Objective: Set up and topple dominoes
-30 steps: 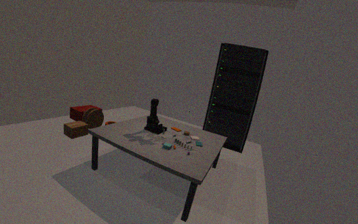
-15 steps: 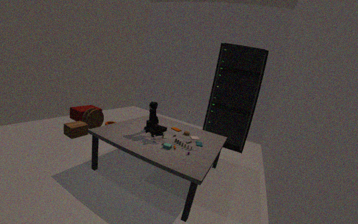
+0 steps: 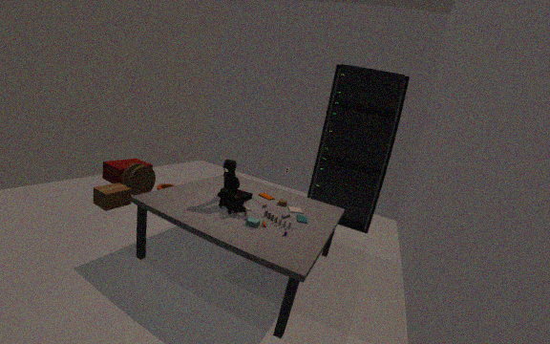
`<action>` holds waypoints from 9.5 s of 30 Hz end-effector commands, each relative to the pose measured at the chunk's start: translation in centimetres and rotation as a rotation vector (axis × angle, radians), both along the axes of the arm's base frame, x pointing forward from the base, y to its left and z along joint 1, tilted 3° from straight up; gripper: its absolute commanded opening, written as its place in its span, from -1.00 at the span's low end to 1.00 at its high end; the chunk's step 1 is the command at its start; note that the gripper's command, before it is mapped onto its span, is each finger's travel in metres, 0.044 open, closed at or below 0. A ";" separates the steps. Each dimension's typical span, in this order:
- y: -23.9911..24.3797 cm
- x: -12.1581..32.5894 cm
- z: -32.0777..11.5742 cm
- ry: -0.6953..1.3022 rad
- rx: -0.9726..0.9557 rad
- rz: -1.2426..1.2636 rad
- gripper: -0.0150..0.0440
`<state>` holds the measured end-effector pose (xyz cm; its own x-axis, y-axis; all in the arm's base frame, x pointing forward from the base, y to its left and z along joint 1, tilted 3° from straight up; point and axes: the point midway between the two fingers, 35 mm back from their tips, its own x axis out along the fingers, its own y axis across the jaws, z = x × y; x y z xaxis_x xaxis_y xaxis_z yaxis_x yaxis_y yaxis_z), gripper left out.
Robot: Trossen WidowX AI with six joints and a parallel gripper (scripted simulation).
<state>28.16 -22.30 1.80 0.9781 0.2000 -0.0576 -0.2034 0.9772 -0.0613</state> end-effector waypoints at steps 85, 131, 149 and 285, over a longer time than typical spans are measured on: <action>0.9 3.4 8.9 1.503 -0.300 -0.086 1.00; 0.5 3.2 0.9 1.503 -0.300 -0.087 0.11; 0.4 4.0 7.7 1.502 -0.297 -0.087 -0.13; 13.6 -2.3 1.6 1.525 -0.139 -0.243 1.00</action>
<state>26.35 -8.66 6.07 0.0035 -0.0437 -0.9990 0.0073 0.9990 -0.0436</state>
